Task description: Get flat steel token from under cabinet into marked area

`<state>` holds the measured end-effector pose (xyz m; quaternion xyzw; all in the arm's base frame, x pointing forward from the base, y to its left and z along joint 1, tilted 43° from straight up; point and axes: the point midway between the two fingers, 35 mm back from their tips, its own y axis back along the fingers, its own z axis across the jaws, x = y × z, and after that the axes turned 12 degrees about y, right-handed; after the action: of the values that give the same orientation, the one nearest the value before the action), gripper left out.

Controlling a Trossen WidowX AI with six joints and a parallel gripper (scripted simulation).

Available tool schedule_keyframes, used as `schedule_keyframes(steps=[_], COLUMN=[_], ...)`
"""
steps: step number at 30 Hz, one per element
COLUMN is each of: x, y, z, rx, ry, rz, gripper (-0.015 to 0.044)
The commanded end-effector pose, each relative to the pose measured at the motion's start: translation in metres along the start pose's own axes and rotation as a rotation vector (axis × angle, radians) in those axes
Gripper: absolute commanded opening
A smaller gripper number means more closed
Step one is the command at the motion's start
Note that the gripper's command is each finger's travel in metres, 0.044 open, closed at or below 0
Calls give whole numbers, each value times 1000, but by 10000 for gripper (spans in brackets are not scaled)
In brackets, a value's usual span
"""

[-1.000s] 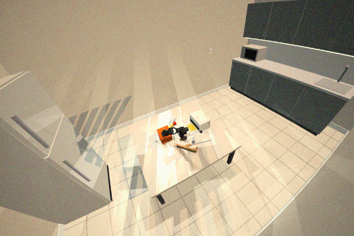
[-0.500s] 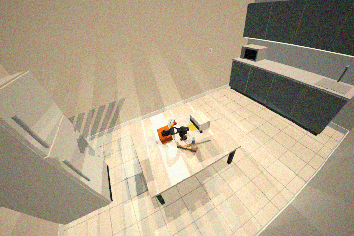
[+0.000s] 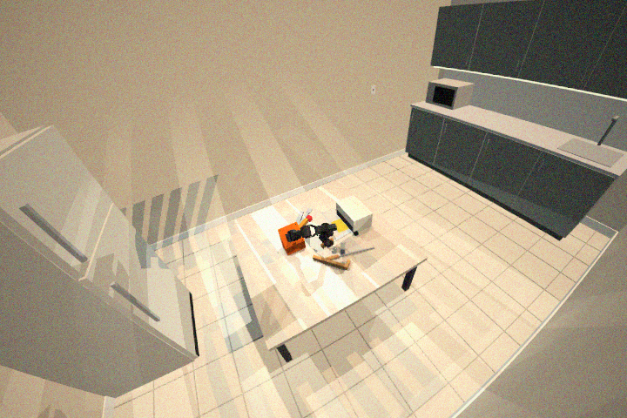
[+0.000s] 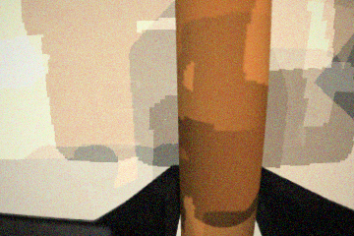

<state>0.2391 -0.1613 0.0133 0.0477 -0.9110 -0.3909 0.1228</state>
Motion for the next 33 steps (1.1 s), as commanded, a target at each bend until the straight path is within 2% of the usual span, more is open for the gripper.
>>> schedule_keyframes(steps=[1, 33], x=[-6, -42], y=[0, 1], z=[-1, -9], rx=[1, 0], ry=[3, 11], rz=[0, -2], gripper=[0, 0])
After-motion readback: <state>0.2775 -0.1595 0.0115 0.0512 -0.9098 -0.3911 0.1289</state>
